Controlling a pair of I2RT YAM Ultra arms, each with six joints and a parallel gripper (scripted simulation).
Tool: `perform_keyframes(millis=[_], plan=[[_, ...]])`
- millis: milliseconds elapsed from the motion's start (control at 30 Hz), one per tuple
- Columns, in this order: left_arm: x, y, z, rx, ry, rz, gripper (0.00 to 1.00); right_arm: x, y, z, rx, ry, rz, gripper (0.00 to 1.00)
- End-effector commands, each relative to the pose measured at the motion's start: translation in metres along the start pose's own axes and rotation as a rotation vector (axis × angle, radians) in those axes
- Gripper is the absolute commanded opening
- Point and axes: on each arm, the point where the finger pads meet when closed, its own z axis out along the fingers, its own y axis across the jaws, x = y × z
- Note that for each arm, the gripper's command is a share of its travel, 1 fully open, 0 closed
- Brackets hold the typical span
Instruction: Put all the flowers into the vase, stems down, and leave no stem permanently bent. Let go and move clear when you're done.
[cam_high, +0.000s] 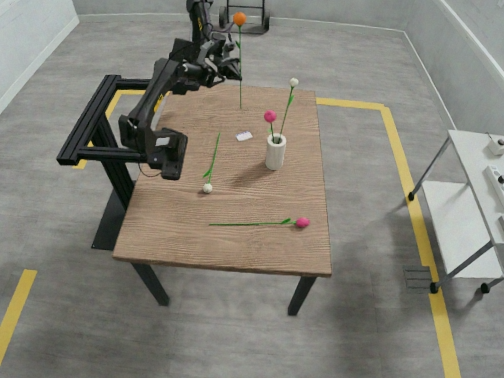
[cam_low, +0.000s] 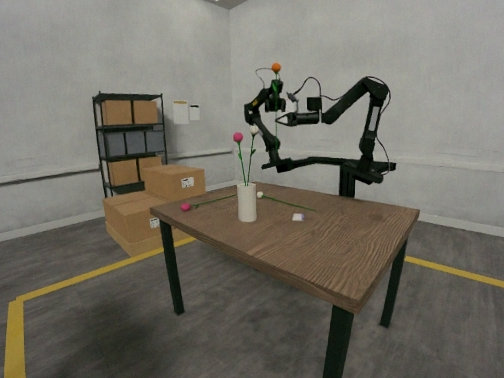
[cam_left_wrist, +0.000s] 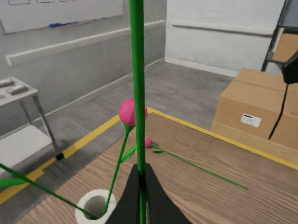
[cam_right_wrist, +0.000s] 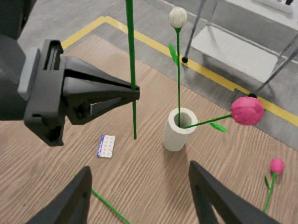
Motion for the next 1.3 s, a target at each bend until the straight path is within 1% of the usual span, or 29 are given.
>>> perform_keyframes(millis=[0, 367, 400, 500, 567, 967, 1167, 1267], plan=[[-0.031, -0.009, 0.005, 0.027, -0.079, -0.019, 0.00, -0.005, 0.000, -0.007, -0.007, -0.035, 0.014, 0.70], [-0.032, -0.012, 0.008, 0.036, -0.082, -0.019, 0.00, -0.005, 0.000, -0.007, -0.007, -0.035, 0.014, 0.70], [-0.037, -0.011, 0.007, 0.035, -0.093, -0.022, 0.00, -0.005, 0.000, -0.007, -0.007, -0.035, 0.014, 0.70], [-0.028, -0.014, 0.010, 0.040, -0.074, -0.017, 0.00, -0.005, 0.000, -0.007, -0.007, -0.035, 0.014, 0.70], [-0.035, -0.012, 0.009, 0.039, -0.090, -0.021, 0.00, -0.005, 0.000, -0.007, -0.007, -0.035, 0.014, 0.70], [-0.034, -0.011, 0.009, 0.037, -0.091, -0.021, 0.00, -0.005, 0.000, -0.007, -0.007, -0.035, 0.014, 0.70], [-0.032, -0.008, 0.010, 0.031, -0.089, -0.021, 0.00, -0.005, 0.000, -0.007, -0.007, -0.035, 0.014, 0.70], [-0.026, -0.007, 0.009, 0.030, -0.076, -0.019, 0.00, -0.005, 0.000, -0.007, -0.007, -0.035, 0.014, 0.70]])
